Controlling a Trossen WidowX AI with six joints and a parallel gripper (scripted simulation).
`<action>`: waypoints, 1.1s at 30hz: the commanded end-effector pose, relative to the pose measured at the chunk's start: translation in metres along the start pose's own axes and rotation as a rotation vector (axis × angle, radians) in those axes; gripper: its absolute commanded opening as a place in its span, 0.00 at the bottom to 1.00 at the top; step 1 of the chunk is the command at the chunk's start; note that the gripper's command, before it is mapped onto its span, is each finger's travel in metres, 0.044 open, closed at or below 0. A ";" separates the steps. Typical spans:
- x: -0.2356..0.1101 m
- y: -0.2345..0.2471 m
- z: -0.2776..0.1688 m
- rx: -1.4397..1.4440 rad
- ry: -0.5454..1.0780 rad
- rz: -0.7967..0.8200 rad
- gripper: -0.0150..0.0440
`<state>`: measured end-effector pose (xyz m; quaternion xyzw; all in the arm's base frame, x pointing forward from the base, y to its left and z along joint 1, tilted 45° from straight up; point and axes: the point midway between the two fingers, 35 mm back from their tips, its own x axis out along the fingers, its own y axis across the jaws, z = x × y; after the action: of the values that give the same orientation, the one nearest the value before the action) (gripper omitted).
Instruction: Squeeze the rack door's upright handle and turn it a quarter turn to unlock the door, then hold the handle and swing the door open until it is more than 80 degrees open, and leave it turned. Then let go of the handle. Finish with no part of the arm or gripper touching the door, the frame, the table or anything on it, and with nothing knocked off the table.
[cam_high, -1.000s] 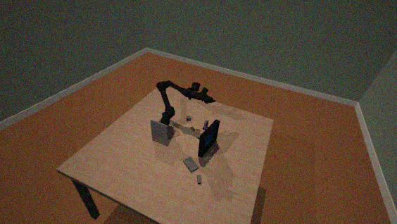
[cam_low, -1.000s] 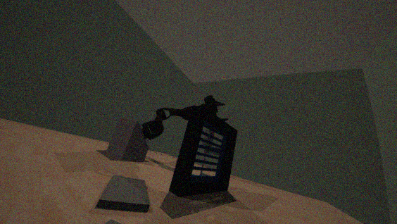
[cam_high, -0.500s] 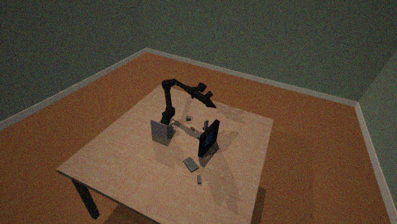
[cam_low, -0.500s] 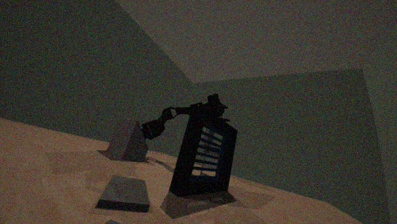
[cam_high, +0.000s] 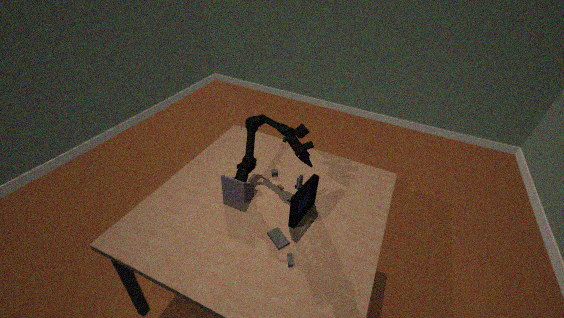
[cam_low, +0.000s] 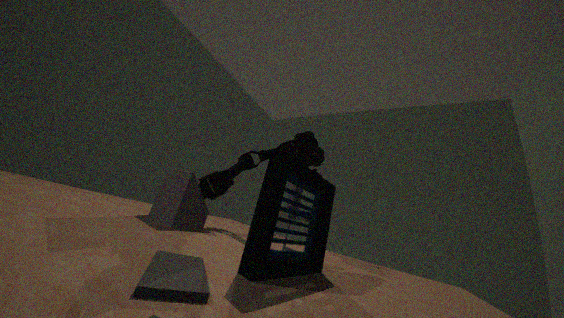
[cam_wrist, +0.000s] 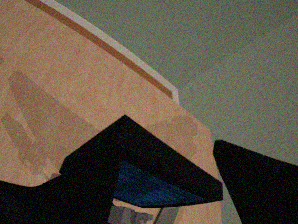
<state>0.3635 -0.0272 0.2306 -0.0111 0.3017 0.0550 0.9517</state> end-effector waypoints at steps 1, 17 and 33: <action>0.007 -0.002 -0.007 0.015 0.087 0.046 0.76; 0.019 -0.009 -0.041 0.171 0.441 0.262 0.76; 0.012 -0.014 -0.054 0.438 0.702 0.502 0.76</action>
<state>0.3443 -0.0413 0.1764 0.2176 0.5934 0.1996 0.7488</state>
